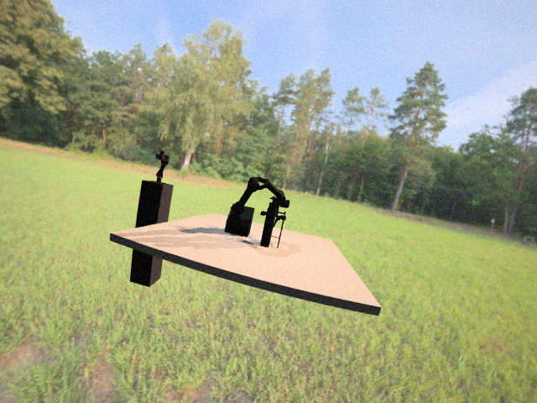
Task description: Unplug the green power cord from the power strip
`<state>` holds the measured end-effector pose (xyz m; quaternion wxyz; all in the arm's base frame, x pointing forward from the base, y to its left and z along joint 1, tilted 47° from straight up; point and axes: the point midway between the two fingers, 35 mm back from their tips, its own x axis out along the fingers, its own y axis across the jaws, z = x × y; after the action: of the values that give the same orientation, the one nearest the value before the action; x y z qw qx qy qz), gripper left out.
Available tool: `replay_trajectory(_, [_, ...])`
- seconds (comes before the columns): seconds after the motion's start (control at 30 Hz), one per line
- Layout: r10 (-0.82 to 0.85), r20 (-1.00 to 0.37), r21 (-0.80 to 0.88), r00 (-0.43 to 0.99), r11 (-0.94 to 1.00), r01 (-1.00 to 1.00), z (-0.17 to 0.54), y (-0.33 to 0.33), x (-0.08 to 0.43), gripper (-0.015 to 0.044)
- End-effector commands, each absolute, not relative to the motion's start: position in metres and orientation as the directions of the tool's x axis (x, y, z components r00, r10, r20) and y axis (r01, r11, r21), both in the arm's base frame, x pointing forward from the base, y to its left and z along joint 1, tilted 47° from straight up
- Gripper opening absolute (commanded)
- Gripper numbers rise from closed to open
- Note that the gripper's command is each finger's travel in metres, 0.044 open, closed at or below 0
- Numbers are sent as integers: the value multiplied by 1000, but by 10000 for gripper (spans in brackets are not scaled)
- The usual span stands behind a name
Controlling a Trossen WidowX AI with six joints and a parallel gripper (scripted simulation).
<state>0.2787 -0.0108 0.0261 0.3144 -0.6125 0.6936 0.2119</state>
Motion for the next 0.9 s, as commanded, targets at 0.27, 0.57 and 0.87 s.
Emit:
replay_trajectory(0.27, [-717,-695,-93,-52,161,-983,40,-22,276,160])
replay_trajectory(0.57, [-718,-694,-93,-52,161,-983,50,-32,273,160])
replay_trajectory(0.87, [-719,-693,-93,-52,161,-983,57,-39,270,160])
